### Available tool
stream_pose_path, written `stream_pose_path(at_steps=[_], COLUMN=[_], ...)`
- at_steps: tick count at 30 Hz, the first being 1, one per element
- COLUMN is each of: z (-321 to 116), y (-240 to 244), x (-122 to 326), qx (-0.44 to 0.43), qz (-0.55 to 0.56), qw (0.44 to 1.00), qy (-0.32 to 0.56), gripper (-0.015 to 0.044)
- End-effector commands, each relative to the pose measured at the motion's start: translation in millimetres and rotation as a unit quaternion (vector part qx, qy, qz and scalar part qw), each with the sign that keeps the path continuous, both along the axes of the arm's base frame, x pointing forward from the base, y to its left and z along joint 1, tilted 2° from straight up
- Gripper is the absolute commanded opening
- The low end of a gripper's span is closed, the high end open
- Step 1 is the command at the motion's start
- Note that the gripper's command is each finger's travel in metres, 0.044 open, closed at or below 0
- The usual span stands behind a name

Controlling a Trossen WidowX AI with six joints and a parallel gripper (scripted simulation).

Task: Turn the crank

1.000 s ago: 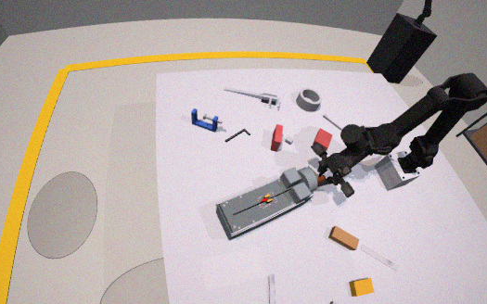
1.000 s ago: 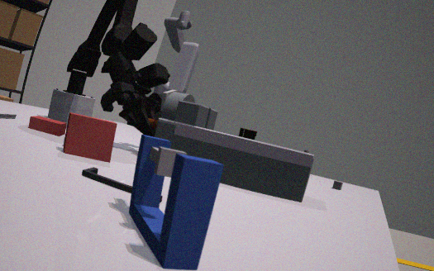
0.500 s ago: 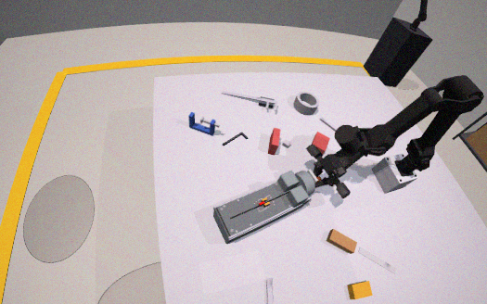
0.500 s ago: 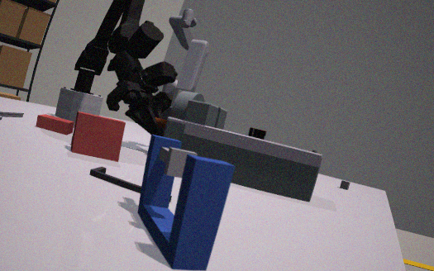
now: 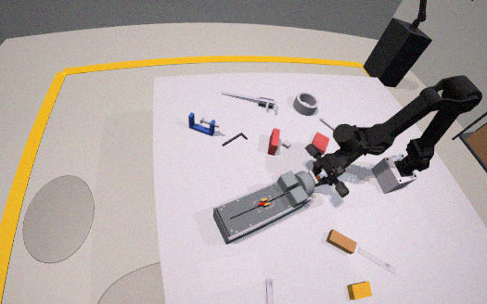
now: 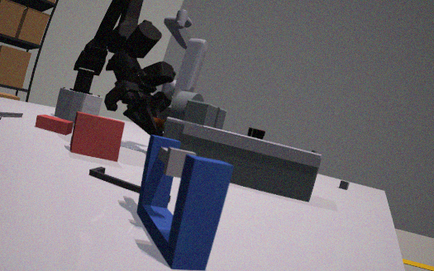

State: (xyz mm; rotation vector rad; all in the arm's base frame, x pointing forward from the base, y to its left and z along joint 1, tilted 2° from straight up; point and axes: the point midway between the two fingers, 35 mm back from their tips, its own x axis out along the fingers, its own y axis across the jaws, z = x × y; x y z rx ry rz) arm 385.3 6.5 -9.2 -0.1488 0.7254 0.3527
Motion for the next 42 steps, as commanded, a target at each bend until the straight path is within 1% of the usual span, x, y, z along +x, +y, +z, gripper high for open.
stream_pose_path(at_steps=[1, 42], z=[1.2, 4.4], y=[-8.6, -12.1], x=[3.1, 4.9], qx=[-0.007, -0.008], qz=[-0.01, -0.01], qw=[1.0, 1.0], qy=[-0.003, -0.003], gripper=[0.0, 0.0])
